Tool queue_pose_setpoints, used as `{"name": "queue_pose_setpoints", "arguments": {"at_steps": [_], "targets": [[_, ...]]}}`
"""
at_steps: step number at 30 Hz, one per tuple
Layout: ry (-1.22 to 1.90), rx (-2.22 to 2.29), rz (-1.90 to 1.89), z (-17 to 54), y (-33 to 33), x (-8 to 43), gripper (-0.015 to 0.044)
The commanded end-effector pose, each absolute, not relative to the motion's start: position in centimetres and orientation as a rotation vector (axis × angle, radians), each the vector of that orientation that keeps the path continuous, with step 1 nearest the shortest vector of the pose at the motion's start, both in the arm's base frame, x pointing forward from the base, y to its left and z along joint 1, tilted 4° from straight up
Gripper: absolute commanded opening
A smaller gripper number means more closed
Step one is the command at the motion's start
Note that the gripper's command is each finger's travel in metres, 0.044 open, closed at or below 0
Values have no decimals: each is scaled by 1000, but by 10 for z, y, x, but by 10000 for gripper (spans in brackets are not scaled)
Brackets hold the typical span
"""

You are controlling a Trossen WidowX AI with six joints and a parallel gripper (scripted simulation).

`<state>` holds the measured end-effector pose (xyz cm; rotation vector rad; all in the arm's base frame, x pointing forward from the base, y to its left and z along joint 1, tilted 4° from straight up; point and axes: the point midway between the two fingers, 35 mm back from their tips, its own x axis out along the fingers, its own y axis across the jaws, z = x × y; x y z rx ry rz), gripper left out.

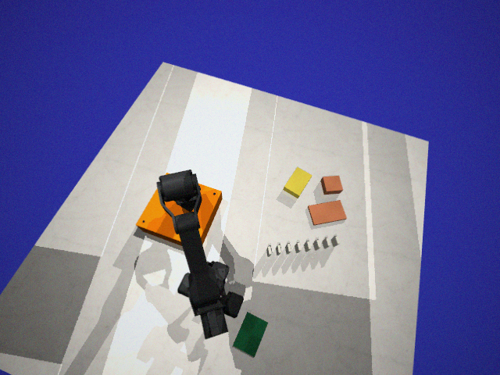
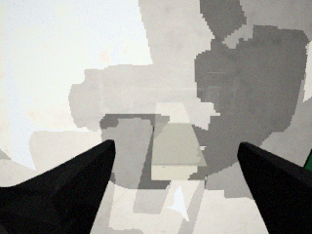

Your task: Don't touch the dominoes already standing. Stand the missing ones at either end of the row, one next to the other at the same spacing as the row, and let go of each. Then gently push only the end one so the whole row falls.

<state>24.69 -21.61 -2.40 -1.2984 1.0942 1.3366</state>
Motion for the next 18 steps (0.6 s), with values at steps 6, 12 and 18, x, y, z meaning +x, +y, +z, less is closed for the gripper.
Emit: {"name": "queue_pose_setpoints", "arguments": {"at_steps": [6, 12, 18], "targets": [[1096, -1297, 1344, -26, -215, 245, 151], [1096, -1297, 1344, -26, -215, 245, 107], [1096, -1296, 1343, -25, -215, 246, 107]]}}
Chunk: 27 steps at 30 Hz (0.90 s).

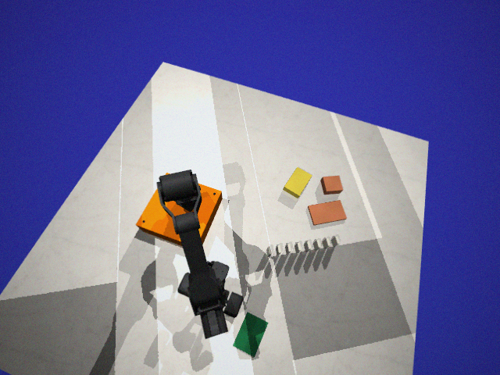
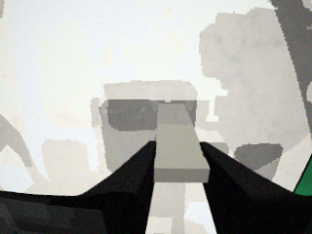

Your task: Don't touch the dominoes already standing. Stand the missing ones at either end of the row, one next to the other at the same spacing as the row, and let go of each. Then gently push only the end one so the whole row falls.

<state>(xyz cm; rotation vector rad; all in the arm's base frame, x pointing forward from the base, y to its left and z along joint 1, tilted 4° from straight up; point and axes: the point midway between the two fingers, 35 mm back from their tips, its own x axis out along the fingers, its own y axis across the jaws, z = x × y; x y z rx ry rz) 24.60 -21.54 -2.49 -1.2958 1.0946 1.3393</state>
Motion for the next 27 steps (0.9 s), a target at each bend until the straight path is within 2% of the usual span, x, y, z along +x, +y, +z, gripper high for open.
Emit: {"name": "queue_pose_setpoints", "arguments": {"at_steps": [1, 11, 19, 27], "targets": [[1097, -1294, 1339, -21, -216, 246, 107], [1095, -1296, 1339, 108, -222, 247, 107], [1117, -1266, 1309, 111, -214, 251, 107], [1329, -897, 955, 116, -126, 291, 107]]}}
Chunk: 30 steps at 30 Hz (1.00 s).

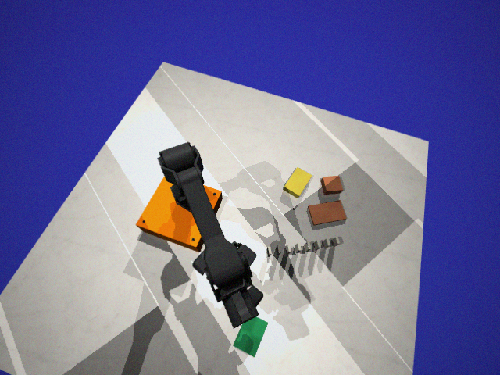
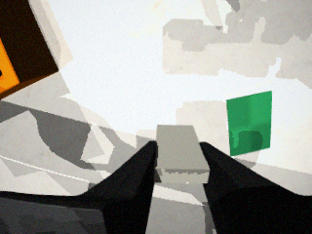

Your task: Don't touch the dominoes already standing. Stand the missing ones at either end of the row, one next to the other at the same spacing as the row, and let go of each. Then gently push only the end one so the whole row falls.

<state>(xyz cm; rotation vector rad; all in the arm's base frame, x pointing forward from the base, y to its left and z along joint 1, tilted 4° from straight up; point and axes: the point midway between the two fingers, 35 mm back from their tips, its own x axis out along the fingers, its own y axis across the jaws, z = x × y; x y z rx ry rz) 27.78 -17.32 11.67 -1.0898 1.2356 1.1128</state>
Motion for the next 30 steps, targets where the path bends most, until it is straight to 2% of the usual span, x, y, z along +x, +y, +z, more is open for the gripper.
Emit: {"name": "queue_pose_setpoints", "arguments": {"at_steps": [1, 12, 25, 30], "targets": [[1345, -856, 917, 117, -114, 294, 107], [1479, -483, 570, 121, -26, 302, 107], [1481, -477, 564, 120, -25, 302, 107], [1480, -477, 564, 94, -24, 307, 107]]}}
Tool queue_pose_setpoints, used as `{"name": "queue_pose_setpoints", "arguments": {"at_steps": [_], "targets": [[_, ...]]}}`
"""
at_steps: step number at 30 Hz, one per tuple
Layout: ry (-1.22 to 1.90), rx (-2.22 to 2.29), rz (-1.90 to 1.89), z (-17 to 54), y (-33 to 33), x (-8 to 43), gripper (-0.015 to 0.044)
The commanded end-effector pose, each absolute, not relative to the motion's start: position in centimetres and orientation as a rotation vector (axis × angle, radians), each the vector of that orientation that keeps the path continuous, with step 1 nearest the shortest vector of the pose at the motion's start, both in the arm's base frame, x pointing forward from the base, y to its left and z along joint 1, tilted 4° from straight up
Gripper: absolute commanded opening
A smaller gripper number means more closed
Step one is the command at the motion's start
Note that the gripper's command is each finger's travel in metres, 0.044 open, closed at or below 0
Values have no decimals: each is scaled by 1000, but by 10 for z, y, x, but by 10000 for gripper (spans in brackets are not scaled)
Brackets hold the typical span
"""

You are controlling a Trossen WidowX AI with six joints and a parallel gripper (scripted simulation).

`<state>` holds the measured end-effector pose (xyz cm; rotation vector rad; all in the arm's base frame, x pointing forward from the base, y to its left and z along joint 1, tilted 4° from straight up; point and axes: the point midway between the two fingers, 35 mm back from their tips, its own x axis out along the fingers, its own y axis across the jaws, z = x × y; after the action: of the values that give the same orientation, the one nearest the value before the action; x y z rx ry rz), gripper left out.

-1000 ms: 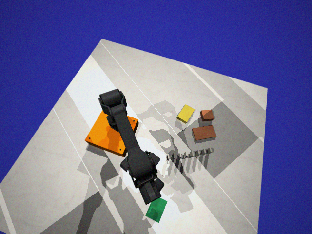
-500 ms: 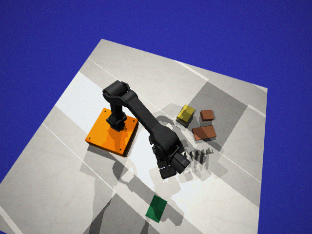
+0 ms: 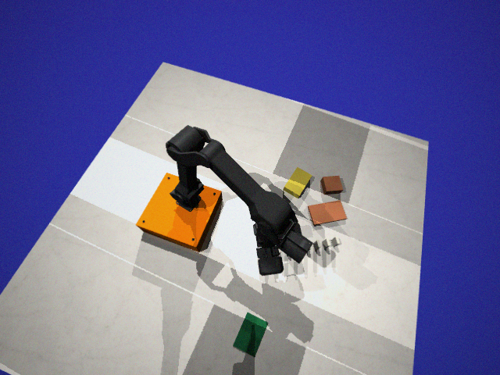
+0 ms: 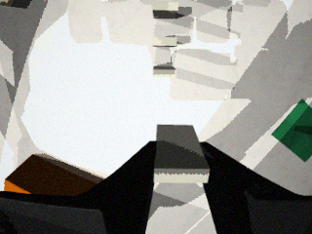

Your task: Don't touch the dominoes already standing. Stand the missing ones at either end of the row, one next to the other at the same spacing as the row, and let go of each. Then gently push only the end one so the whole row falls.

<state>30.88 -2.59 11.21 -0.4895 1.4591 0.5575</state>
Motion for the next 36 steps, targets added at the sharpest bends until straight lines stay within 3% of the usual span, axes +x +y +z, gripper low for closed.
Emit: {"name": "queue_pose_setpoints", "arguments": {"at_steps": [1, 18, 31, 36], "targets": [[1480, -477, 564, 88, -24, 308, 107], [1481, -476, 564, -7, -17, 303, 107], [1481, -476, 564, -11, -17, 302, 107], [1481, -476, 564, -11, -17, 302, 238]]}}
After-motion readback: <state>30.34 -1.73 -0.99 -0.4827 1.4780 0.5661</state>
